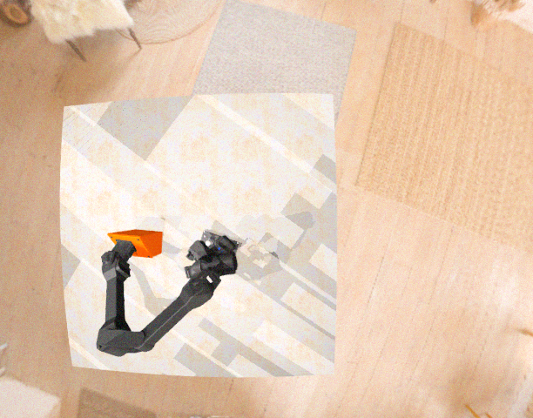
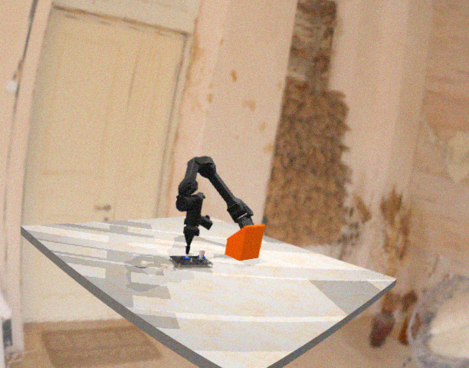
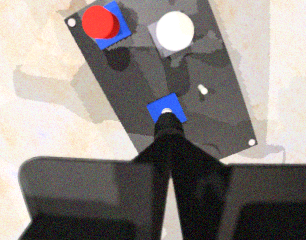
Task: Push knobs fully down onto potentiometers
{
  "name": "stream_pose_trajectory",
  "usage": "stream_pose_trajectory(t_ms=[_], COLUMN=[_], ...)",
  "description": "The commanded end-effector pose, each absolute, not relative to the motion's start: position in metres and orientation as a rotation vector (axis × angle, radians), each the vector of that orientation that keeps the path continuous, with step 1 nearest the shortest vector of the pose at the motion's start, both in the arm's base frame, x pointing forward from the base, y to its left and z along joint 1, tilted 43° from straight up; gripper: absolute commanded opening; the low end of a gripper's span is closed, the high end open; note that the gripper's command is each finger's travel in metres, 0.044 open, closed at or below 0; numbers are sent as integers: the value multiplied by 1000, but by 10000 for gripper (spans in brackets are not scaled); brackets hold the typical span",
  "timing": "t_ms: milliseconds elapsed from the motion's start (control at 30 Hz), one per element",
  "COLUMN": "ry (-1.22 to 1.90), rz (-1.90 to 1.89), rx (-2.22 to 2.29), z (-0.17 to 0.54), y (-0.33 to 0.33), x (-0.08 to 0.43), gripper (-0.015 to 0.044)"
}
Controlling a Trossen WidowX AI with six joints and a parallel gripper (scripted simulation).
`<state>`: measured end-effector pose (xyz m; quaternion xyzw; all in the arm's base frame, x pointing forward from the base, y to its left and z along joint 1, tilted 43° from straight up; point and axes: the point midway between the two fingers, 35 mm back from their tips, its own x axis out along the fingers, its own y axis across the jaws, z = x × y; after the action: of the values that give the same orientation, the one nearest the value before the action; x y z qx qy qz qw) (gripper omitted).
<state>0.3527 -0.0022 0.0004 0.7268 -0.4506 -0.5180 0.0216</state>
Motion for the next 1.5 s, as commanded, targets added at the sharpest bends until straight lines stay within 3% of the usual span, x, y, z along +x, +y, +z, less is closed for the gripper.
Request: stream_pose_trajectory(t_ms=[0,1467], ry=[-1411,-1412], rz=[-1603,-1602], rx=[2251,2251], z=[-4,-8], y=[-8,-13], x=[354,355], gripper=[0,0])
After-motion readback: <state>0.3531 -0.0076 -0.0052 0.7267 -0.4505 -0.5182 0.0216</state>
